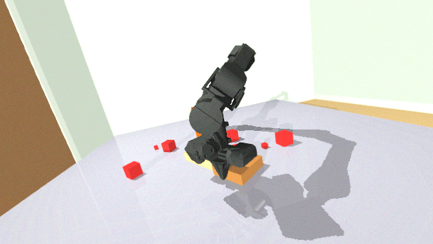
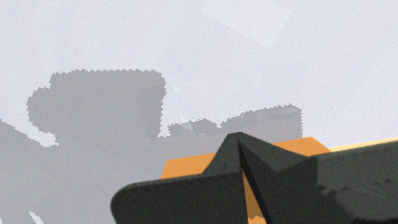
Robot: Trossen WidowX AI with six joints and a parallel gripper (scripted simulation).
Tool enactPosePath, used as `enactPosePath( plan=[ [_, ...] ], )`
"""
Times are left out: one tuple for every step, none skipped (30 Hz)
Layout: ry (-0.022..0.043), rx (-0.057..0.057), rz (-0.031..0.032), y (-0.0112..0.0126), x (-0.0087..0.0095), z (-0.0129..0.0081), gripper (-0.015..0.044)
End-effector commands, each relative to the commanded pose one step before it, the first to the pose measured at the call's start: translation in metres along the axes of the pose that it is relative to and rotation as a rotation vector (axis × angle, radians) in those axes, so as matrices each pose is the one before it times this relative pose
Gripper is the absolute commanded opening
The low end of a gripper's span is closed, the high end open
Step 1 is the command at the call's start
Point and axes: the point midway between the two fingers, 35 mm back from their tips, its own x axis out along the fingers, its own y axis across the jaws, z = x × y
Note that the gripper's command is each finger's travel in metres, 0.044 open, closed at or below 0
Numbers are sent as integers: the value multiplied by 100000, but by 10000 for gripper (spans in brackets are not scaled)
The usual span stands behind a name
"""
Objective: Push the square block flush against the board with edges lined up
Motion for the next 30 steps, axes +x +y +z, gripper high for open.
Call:
enactPosePath(
  plan=[
    [1414,562,-658,-171,486,-846,0],
    [7,4,0,-8,3,-125,0],
    [7,4,0,-9,3,-125,0],
    [7,4,1,-10,3,-125,0],
    [7,4,1,-10,3,-125,0],
    [7,4,1,-11,3,-125,0],
    [8,4,1,-12,3,-125,0],
    [8,4,1,-12,3,-125,0],
    [8,4,1,-13,4,-125,0],
    [8,4,1,-14,4,-125,0],
    [-2,-1,0,5,-1,26,0],
    [-3,-2,0,10,-2,53,0],
    [-5,-3,0,14,-3,80,0],
    [-7,-4,-1,18,-3,104,0],
    [-8,-4,-1,22,-4,128,0],
    [-9,-5,-1,24,-4,149,0],
    [-10,-5,-1,25,-4,160,0],
    [-9,-5,-1,24,-4,162,0],
    [-9,-5,0,22,-4,162,0],
    [-9,-5,0,21,-4,162,0],
    [-9,-5,0,20,-4,161,0],
    [-9,-5,0,19,-3,161,0],
    [-8,-5,0,17,-3,161,0],
    [-8,-5,0,16,-3,161,0],
    [-8,-5,0,15,-3,160,0],
    [-8,-5,0,14,-2,160,0],
    [-7,-5,0,12,-2,160,0],
    [-7,-5,0,11,-2,159,0],
    [-7,-5,1,10,-2,159,0],
    [-7,-5,1,8,-2,159,0]
  ],
)
